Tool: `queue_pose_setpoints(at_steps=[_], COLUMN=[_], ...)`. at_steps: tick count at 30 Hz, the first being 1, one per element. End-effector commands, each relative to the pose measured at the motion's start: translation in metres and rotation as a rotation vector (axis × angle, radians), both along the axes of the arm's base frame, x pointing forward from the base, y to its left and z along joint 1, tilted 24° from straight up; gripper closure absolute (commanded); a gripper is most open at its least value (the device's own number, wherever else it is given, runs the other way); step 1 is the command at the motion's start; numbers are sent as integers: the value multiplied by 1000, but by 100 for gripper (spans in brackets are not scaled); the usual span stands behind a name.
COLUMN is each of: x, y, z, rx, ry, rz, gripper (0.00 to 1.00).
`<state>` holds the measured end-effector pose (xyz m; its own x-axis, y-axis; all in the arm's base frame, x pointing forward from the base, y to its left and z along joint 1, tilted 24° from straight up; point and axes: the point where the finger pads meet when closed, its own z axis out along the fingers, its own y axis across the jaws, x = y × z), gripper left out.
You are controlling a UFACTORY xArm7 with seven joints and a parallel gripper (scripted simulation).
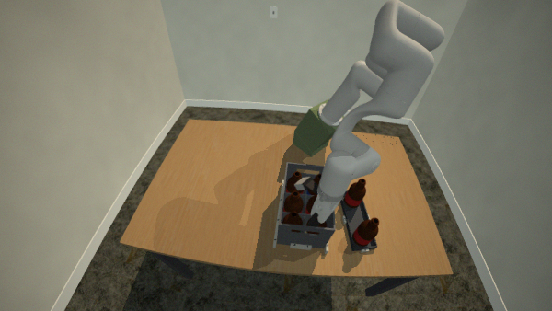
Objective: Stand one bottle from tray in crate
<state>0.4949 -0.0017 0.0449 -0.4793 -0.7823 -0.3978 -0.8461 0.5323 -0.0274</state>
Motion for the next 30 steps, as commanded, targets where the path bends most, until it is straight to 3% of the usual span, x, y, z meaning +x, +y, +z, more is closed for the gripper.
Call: queue_pose_setpoints(at_steps=[1, 30], x=[0, -14], y=[-2, -22], z=[4, 61], rx=[-1, -1], ry=[-3, -3], rz=[-1, -1], gripper=[35, 35])
